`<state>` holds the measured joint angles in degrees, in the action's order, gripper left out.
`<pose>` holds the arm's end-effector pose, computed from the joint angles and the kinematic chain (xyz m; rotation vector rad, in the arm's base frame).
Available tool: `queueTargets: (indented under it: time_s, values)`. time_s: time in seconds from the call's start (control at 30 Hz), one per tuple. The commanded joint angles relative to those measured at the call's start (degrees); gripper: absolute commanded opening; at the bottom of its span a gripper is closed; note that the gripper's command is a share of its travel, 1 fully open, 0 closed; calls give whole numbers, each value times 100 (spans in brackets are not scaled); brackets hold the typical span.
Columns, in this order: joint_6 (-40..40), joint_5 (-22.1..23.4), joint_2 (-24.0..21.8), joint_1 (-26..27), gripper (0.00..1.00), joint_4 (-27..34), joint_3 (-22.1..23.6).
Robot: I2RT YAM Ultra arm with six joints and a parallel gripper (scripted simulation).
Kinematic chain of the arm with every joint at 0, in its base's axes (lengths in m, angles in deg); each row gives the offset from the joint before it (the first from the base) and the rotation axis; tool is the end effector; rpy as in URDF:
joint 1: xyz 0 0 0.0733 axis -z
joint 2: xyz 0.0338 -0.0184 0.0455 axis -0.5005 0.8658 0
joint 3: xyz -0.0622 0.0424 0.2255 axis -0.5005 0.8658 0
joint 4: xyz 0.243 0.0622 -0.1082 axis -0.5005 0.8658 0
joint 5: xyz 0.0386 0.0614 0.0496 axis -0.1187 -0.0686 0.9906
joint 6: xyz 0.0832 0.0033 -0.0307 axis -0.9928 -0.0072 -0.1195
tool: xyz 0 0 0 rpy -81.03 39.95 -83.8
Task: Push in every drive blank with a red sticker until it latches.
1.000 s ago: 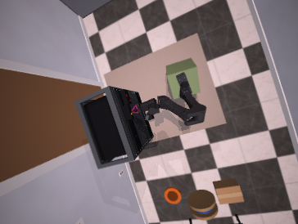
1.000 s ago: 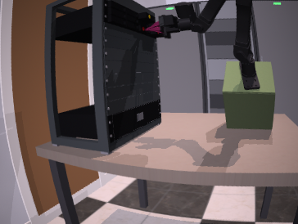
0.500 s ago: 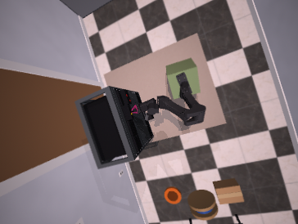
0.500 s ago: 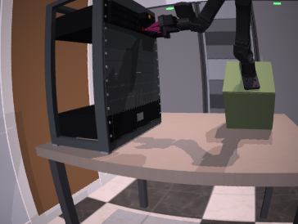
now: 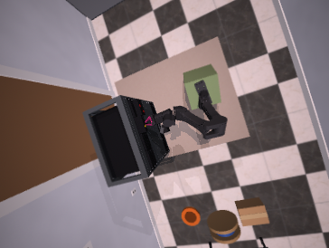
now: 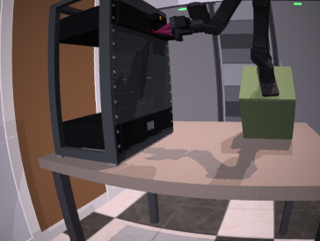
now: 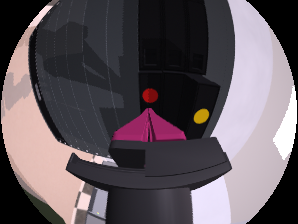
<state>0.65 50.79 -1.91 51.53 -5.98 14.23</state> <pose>0.3241 -0.0956 0.1895 -0.7332 1.4170 -0.7540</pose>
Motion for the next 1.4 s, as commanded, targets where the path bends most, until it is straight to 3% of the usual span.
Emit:
queueTargets:
  time_s: [0.0,1.37]
  values:
    - [-34,-349,102,139,0,-70,-277]
    - [-44,-298,194,188,0,-44,-429]
